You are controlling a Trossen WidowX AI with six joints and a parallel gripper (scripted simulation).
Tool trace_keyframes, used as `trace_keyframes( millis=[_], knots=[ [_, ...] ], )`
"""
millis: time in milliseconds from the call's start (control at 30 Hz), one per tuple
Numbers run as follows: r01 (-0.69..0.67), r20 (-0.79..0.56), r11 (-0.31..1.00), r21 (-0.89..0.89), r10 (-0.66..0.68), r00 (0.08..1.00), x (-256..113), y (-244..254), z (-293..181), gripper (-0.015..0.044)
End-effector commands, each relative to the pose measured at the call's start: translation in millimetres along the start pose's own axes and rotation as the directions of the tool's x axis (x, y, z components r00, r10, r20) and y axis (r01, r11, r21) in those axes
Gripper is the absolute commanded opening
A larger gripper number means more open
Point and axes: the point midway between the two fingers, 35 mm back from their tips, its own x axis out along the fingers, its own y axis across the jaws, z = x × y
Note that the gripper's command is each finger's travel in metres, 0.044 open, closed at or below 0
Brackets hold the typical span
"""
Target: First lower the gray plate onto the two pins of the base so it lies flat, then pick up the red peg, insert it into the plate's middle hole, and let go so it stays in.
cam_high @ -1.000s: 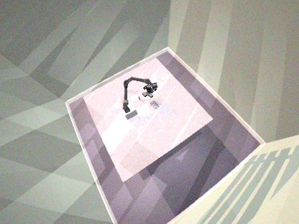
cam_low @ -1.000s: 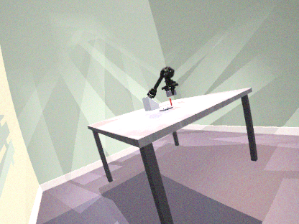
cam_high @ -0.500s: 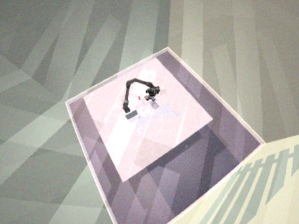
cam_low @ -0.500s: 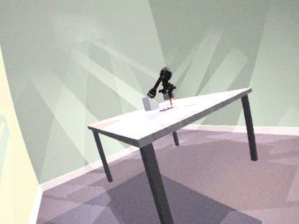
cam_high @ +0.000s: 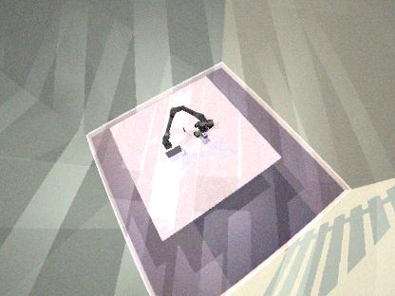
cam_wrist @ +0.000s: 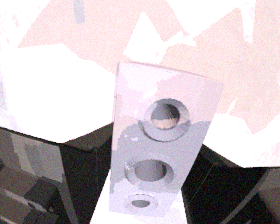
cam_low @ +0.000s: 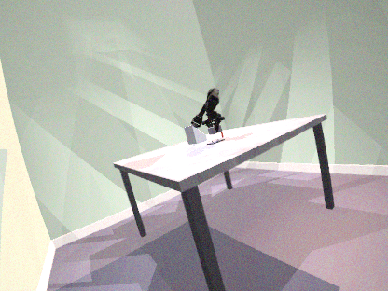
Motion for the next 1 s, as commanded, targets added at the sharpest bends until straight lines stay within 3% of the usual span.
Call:
trace_keyframes(
  millis=[0,967],
  knots=[
    [-0.004,-0.002,1.0,-0.005,0.004,1.0,6.8,4.9,-11.9,0.0],
    [-0.004,-0.002,1.0,-0.008,0.004,1.0,9.1,6.1,-15.9,0.0]
  ],
)
